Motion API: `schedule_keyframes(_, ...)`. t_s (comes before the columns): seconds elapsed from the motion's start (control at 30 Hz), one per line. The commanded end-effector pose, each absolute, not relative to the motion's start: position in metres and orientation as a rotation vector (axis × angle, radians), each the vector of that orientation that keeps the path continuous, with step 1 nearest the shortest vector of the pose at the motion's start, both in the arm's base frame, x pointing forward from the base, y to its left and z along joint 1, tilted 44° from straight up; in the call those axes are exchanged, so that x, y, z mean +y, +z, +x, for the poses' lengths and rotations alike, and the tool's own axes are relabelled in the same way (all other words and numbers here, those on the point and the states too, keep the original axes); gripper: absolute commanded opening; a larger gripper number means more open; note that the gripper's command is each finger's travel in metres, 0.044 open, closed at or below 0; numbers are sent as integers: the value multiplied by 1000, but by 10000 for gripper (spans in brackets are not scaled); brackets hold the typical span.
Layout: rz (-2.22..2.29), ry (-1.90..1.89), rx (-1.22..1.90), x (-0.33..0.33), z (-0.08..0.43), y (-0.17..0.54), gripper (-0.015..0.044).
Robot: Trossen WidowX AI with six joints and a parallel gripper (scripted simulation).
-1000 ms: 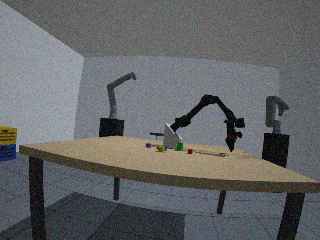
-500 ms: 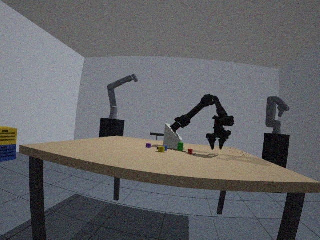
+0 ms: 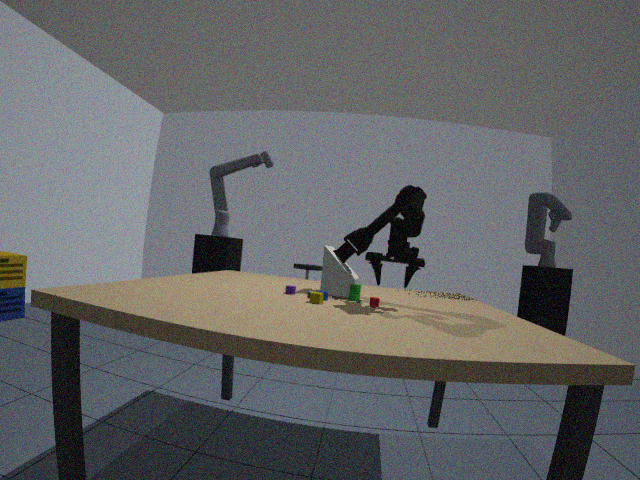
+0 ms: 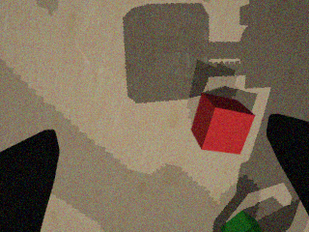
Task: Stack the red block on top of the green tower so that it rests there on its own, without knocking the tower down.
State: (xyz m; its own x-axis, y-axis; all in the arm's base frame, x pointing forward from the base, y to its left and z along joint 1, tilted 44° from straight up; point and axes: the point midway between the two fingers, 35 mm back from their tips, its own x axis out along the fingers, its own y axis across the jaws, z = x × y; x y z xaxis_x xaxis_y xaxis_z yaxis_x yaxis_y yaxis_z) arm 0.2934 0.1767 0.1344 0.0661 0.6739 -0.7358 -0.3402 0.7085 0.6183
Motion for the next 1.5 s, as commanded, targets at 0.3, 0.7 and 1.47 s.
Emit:
schedule_keyframes(0.3, 545, 636, 1410, 127, 286, 109, 440)
schedule_keyframes(0.7, 547, 638, 1409, 158, 287, 78, 440)
schedule_keyframes(1.47, 548, 639, 1409, 181, 288, 54, 440)
